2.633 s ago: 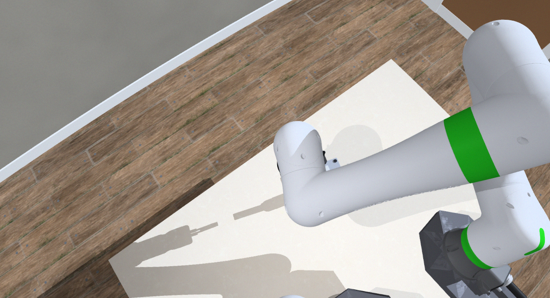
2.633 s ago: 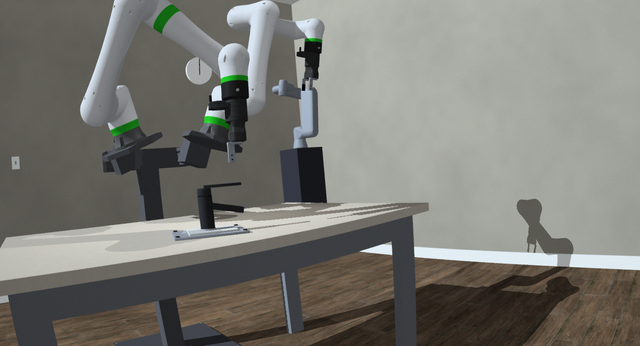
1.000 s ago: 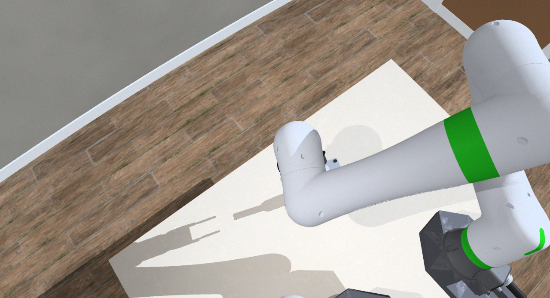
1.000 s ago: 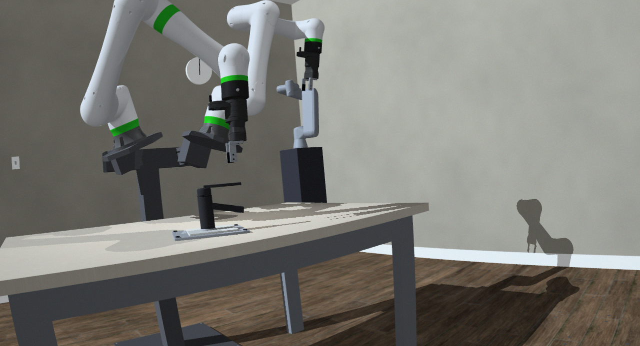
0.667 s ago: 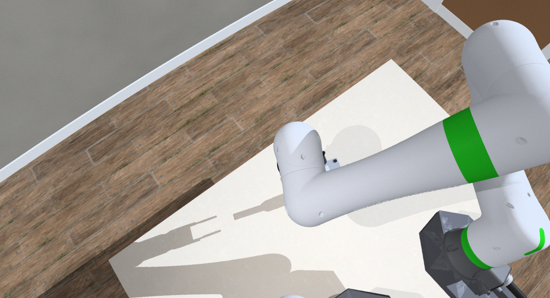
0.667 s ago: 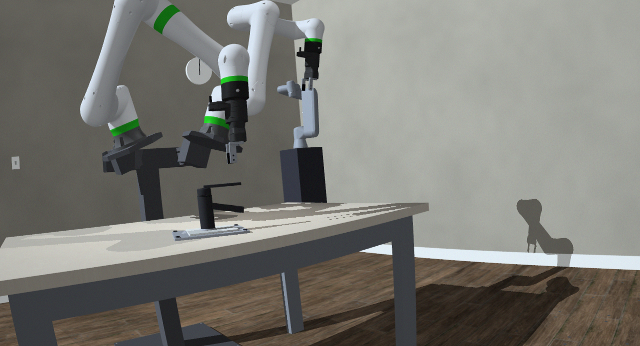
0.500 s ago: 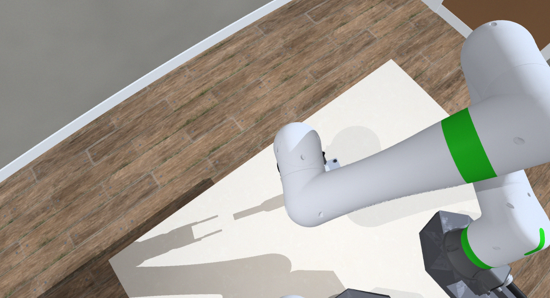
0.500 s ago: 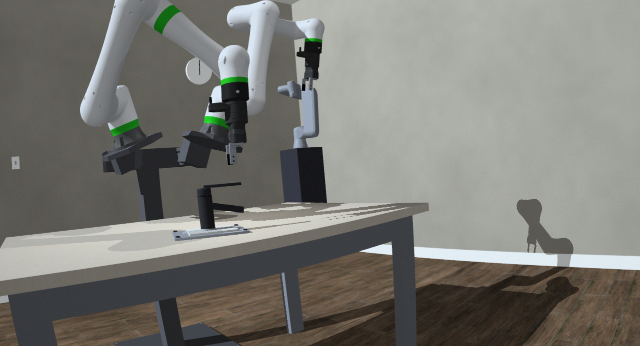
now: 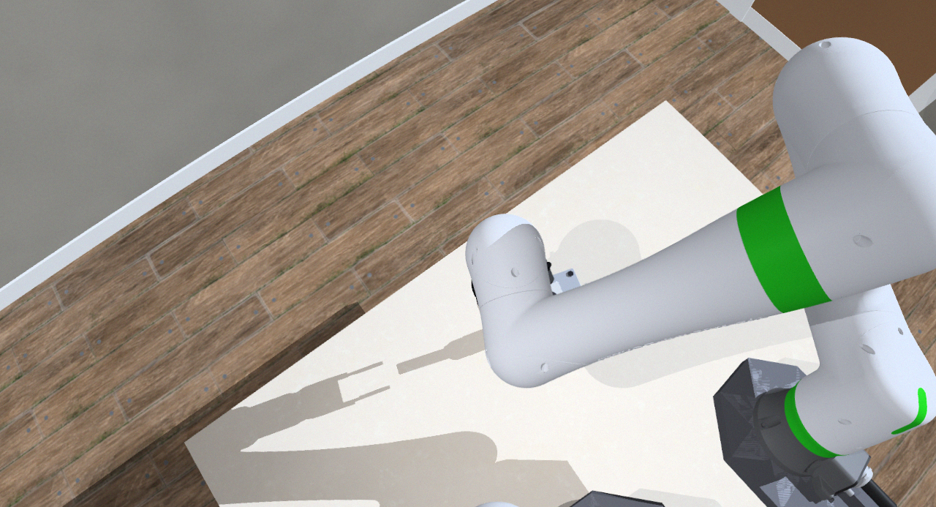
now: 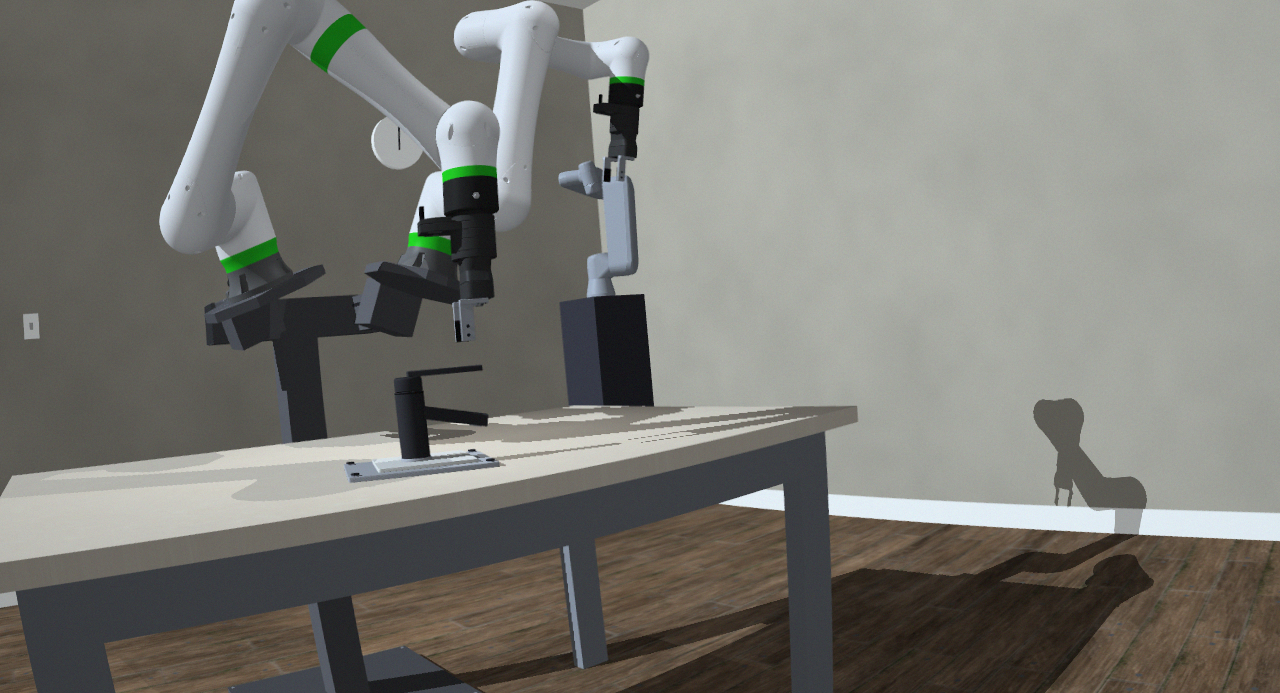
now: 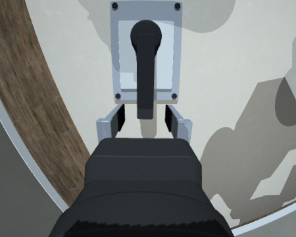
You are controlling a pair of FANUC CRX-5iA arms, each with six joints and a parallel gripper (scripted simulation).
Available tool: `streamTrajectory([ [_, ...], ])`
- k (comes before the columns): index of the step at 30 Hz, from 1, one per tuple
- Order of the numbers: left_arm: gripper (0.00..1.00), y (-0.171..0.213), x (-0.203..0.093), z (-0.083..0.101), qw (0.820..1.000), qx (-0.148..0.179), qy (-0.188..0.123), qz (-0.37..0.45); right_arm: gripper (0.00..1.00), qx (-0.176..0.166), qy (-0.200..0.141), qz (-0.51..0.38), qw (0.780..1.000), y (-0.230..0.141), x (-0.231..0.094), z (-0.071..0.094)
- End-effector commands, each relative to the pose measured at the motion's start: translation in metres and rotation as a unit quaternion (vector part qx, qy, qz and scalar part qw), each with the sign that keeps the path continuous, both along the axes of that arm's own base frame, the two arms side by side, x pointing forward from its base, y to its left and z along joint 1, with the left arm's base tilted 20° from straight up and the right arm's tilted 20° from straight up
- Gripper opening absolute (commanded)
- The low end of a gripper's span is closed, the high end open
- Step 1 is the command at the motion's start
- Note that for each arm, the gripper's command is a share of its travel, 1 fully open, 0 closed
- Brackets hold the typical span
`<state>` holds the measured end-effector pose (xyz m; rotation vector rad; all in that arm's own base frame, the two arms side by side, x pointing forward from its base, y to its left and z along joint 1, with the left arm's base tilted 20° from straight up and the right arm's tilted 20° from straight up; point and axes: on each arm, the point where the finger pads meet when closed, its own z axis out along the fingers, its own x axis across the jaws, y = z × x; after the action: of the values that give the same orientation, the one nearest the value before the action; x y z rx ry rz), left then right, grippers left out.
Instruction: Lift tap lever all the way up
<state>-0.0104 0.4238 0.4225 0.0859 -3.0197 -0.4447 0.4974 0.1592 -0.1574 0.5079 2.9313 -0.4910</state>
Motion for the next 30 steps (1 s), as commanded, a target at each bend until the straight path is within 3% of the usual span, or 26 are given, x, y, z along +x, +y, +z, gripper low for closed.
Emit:
streamTrajectory([
  [1, 1.0, 0.0, 0.0, 0.001, 1.0, 0.001, 0.0, 0.0, 1.0, 0.0, -0.001, 0.0, 1.0, 0.0, 0.001, -0.002],
  [17, 1.0, 0.0, 0.0, 0.001, 1.0, 0.001, 0.0, 0.0, 1.0, 0.0, -0.001, 0.0, 1.0, -0.008, 0.002, -0.022],
  [30, 1.0, 0.0, 0.0, 0.001, 1.0, 0.001, 0.0, 0.0, 1.0, 0.0, -0.001, 0.0, 1.0, -0.009, 0.003, -0.027],
])
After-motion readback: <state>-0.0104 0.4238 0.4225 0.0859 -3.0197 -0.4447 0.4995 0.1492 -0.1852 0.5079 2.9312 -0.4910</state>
